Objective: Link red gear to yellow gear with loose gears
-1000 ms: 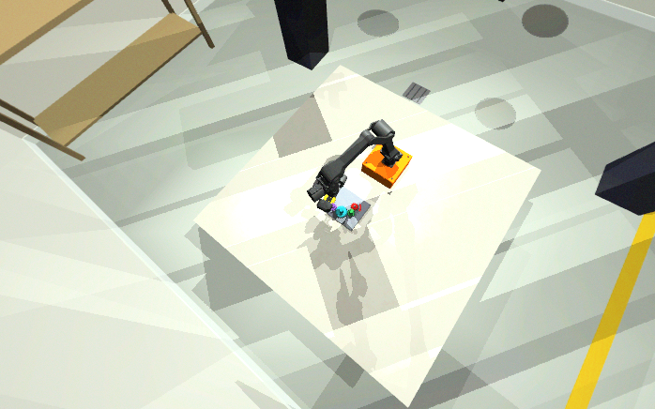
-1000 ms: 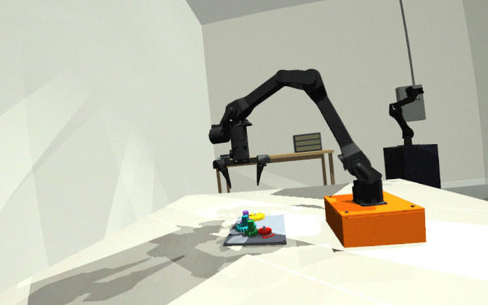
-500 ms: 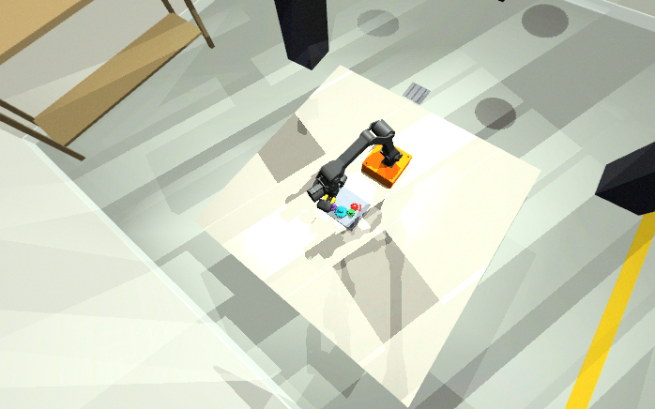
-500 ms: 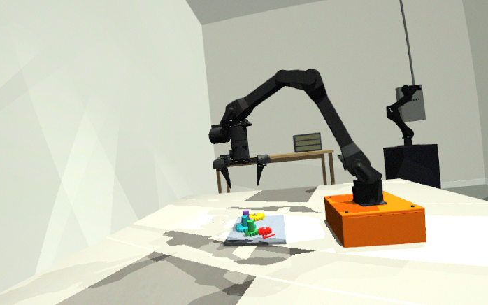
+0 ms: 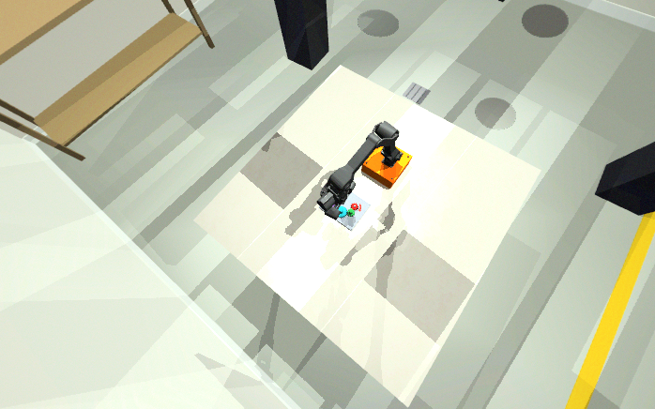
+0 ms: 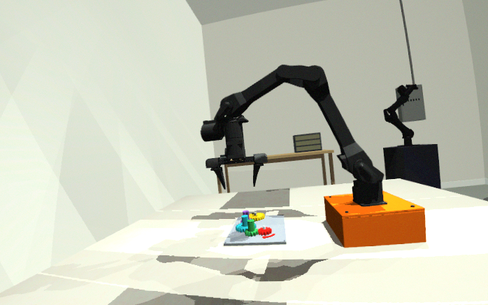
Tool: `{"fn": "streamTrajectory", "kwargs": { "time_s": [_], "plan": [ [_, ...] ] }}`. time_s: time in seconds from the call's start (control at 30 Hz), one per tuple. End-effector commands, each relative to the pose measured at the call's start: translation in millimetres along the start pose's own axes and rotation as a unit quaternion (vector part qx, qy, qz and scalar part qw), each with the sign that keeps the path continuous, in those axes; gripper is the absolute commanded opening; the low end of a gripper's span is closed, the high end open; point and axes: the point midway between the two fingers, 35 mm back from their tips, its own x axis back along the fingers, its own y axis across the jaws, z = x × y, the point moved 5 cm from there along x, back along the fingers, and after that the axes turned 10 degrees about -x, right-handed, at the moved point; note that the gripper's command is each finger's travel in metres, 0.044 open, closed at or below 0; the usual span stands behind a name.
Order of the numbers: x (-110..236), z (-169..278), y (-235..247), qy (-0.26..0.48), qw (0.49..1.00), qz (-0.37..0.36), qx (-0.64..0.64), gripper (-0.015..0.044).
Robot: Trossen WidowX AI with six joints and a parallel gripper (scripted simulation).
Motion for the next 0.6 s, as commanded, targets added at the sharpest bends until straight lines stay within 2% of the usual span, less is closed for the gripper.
{"fn": "streamTrajectory", "kwargs": {
  "time_s": [0.0,0.3,0.57],
  "plan": [
    [4.5,63.0,-8.0,0.004,1.000,0.005,0.012,0.0440],
    [18.4,185.3,-63.2,-0.004,0.999,0.008,0.038,0.0440],
    [35.0,273.1,-146.7,0.013,1.000,0.011,0.016,0.0440]
  ]
}}
